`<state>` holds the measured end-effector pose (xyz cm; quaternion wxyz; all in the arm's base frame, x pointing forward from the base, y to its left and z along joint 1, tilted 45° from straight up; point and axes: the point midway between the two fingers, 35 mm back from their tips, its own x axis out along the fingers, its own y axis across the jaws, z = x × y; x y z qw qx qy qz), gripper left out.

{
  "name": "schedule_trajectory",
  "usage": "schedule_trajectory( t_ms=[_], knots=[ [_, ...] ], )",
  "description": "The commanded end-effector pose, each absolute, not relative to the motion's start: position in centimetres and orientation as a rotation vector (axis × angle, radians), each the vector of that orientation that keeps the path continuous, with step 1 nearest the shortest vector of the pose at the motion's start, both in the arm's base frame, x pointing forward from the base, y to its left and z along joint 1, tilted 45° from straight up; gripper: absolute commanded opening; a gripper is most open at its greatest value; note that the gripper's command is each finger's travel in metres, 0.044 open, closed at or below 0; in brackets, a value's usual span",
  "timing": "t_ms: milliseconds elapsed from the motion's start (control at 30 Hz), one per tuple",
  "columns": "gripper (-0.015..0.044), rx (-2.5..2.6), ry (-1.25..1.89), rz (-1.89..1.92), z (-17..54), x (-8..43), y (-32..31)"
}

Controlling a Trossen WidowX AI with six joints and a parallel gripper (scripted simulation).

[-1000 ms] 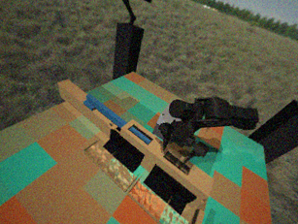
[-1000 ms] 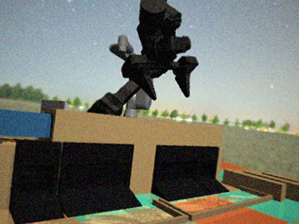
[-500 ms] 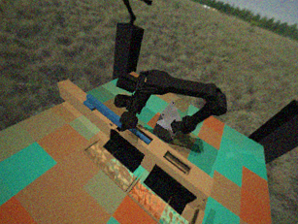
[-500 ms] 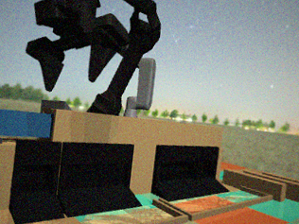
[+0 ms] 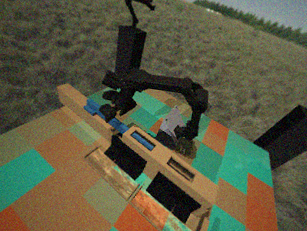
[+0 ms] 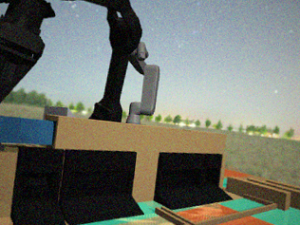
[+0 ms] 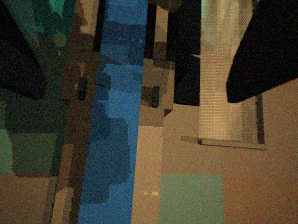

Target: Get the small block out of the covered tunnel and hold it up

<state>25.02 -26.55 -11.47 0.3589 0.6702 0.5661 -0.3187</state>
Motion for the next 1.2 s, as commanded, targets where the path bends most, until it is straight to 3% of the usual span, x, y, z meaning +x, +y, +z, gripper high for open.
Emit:
schedule_trajectory(
  t_ms=[0,800,1167],
  knots=[
    [0.044,1.735,1.466,-0.837,-12.1,24.9,-26.3],
    [0.044,1.736,1.466,-0.836,-14.7,24.8,-23.8],
    [0.0151,1.726,1.46,-0.834,-14.2,24.9,-24.3]
  ],
)
